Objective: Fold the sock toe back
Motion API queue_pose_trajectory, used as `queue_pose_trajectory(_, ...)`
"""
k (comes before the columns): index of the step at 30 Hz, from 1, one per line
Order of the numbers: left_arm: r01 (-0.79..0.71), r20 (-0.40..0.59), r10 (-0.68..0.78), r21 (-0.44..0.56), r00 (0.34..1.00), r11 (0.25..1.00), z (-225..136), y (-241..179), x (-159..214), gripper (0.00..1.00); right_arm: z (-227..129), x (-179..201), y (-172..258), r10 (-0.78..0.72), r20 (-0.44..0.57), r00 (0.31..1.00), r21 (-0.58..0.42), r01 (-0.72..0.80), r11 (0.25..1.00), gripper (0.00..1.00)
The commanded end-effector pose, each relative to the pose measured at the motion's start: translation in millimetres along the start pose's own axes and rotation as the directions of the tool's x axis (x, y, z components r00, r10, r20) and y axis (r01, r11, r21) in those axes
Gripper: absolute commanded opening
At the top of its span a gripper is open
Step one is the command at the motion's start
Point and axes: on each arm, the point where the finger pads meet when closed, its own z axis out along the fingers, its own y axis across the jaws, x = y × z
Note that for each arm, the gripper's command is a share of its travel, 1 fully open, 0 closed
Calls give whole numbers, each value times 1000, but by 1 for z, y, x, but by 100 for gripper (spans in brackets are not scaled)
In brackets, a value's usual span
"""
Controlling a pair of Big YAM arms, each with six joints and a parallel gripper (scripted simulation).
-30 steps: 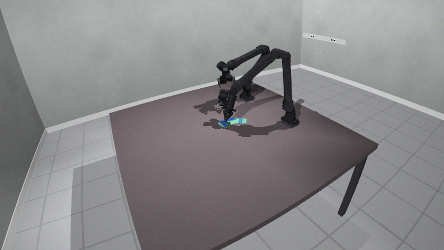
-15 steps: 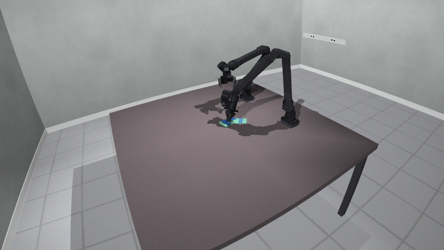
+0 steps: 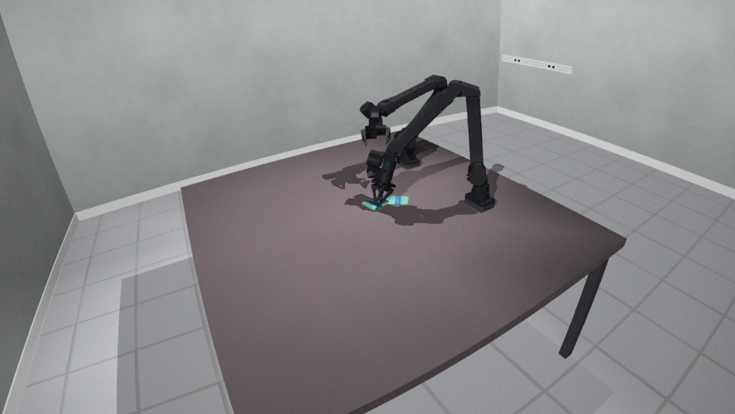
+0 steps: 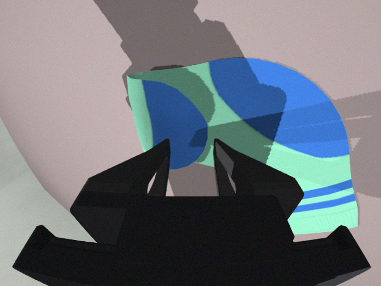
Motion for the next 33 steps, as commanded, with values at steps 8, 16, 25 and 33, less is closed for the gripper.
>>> queue_pose_trajectory(8,31,61,-28,-46,998,998,-53,21,-26,61,-1,-23,-3,-42,34,999,7,41,999,100)
queue_pose_trajectory(16,71,99,-68,-27,993,997,-94,40,-34,65,-1,-23,-3,-42,34,999,7,41,999,100)
queue_pose_trajectory(25,155,341,-237,249,910,956,-77,35,-5,65,-1,-23,-3,-42,34,999,7,41,999,100)
queue_pose_trajectory(33,156,466,-325,364,823,918,-85,38,0,65,-1,-23,-3,-42,34,999,7,41,999,100)
